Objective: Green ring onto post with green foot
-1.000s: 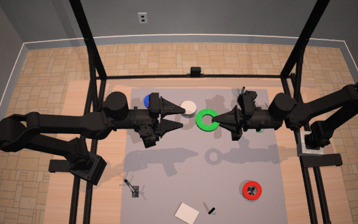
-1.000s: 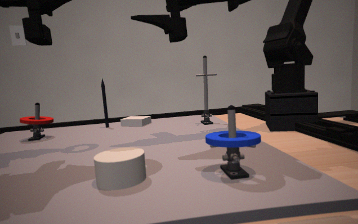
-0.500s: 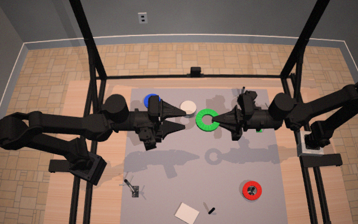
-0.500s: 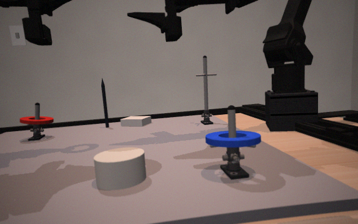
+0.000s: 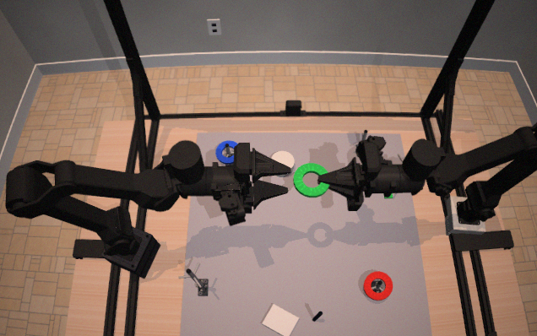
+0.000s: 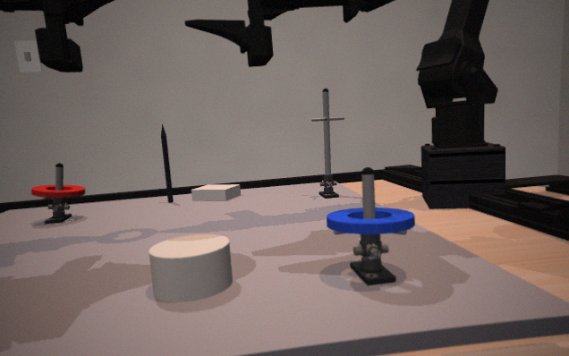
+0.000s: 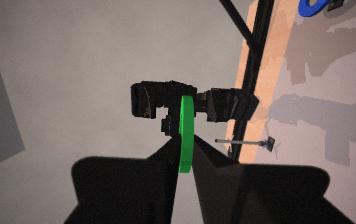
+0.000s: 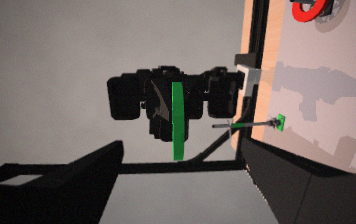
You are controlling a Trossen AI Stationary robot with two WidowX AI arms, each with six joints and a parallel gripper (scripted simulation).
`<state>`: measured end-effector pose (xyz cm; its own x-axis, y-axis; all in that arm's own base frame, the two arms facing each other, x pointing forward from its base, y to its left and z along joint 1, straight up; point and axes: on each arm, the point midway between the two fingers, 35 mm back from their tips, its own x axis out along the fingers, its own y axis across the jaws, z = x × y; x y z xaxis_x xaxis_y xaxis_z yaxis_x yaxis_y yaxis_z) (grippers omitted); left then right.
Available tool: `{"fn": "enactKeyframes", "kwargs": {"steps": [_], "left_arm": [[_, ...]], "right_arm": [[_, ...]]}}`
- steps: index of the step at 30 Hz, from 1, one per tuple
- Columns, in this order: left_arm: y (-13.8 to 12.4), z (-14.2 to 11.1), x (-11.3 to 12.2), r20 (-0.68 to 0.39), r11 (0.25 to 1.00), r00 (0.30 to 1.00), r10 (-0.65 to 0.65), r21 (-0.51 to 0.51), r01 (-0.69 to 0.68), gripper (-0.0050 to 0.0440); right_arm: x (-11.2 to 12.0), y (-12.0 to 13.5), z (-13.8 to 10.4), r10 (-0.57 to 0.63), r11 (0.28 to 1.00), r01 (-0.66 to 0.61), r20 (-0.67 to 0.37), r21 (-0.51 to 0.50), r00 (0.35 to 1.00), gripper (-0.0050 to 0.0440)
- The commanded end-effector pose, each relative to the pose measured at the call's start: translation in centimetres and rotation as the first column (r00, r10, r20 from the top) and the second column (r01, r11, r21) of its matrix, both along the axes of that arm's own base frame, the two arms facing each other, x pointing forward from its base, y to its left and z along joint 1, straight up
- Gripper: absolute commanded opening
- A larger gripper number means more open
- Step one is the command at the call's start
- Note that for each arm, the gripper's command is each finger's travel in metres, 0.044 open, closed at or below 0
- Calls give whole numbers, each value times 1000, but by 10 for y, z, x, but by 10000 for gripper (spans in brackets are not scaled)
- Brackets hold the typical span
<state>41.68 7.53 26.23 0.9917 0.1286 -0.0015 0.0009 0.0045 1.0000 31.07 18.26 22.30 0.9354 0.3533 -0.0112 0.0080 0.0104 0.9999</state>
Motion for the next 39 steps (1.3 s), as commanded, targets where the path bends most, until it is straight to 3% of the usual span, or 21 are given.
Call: {"fn": "enactKeyframes", "kwargs": {"steps": [1,19,24,26,33,39], "left_arm": [[0,0,0,1,1000,1000,2,5,-2,0],[0,0,0,1,1000,1000,2,5,-2,0],[0,0,0,1,1000,1000,2,5,-2,0],[0,0,0,1,1000,1000,2,5,-2,0],[0,0,0,1,1000,1000,2,5,-2,0],[0,0,0,1,1000,1000,2,5,-2,0]], "right_arm": [[9,4,5,2,1000,-2,8,10,1000,400],[31,11,2,2,1000,-2,8,10,1000,400],[31,11,2,2,1000,-2,8,10,1000,280],[31,11,2,2,1000,-2,8,10,1000,280],[31,11,2,2,1000,-2,8,10,1000,112],[31,11,2,2,1000,-2,8,10,1000,85]]}}
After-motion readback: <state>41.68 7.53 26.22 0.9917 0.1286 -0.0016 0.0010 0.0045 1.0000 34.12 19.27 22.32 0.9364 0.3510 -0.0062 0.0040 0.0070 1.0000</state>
